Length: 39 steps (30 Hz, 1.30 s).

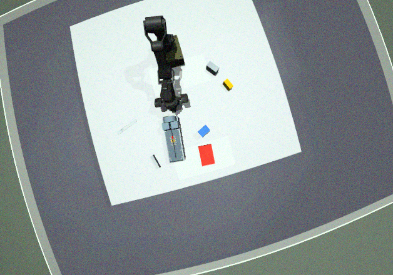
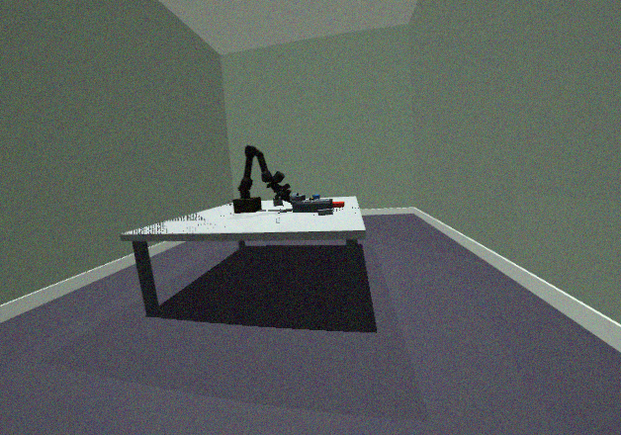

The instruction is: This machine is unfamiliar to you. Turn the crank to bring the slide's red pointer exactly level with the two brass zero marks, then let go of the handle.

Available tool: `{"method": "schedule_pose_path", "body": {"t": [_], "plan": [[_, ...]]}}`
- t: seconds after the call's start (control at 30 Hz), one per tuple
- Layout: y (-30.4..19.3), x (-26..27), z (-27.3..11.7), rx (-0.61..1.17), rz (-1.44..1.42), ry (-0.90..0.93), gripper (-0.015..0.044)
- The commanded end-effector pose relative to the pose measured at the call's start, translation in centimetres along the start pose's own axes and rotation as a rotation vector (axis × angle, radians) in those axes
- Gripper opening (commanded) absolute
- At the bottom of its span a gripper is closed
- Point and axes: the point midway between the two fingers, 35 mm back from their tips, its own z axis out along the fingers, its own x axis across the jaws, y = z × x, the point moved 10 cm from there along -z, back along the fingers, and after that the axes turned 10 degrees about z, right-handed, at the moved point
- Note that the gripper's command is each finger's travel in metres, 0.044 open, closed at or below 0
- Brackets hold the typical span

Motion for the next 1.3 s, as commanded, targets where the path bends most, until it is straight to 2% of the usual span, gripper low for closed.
{"method": "schedule_pose_path", "body": {"t": [0.0,1.27], "plan": [[0.5,0.2,-0.6,-0.005,0.001,0.004,0.0000],[2.8,-1.9,-2.6,-0.006,-0.001,0.003,0.0000]]}}
